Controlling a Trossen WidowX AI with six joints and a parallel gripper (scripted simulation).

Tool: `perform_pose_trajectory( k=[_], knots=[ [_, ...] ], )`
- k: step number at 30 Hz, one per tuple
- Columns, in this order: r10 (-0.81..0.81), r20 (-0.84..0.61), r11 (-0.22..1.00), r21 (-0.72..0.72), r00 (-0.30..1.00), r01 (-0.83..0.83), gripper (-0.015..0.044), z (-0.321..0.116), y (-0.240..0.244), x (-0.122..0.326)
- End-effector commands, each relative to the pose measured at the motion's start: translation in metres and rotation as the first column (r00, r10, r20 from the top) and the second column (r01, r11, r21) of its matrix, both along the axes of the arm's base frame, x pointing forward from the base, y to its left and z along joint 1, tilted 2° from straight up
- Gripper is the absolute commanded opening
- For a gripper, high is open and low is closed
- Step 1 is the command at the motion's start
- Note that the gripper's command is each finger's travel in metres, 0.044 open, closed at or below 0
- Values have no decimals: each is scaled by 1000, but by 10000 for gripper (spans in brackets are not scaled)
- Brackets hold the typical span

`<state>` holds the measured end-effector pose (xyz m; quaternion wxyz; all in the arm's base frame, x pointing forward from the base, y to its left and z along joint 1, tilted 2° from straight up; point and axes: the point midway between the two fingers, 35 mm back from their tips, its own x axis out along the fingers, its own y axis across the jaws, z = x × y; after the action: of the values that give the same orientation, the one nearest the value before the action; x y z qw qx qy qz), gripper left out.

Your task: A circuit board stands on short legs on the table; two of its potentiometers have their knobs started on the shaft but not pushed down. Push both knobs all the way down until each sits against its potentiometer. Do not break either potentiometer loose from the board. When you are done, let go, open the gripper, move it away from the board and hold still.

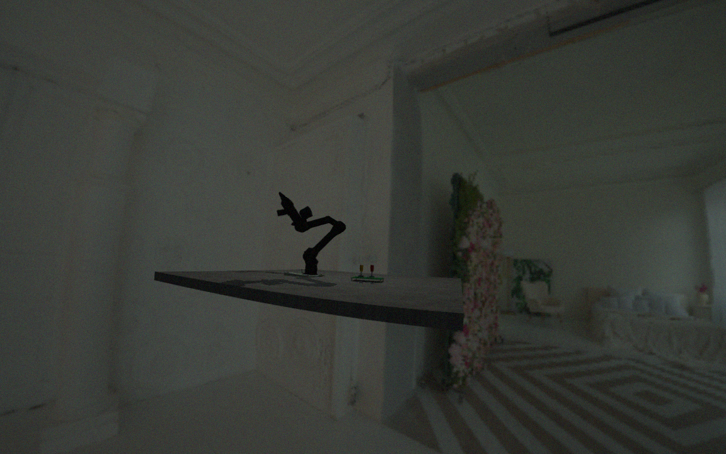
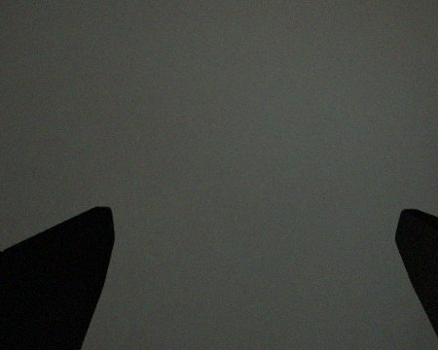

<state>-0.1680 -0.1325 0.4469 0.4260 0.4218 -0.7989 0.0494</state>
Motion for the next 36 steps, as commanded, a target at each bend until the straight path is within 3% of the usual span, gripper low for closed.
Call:
perform_pose_trajectory(
  k=[1,15,24,36],
  knots=[
    [4,4,1000,0,1000,-4,374,0,-1,0],
    [319,318,947,-62,893,-316,6,-5,-54,-12],
    [479,510,864,-130,714,-486,0,-12,-95,-8],
    [579,721,726,-244,380,-643,0,-28,-154,15]
  ],
)
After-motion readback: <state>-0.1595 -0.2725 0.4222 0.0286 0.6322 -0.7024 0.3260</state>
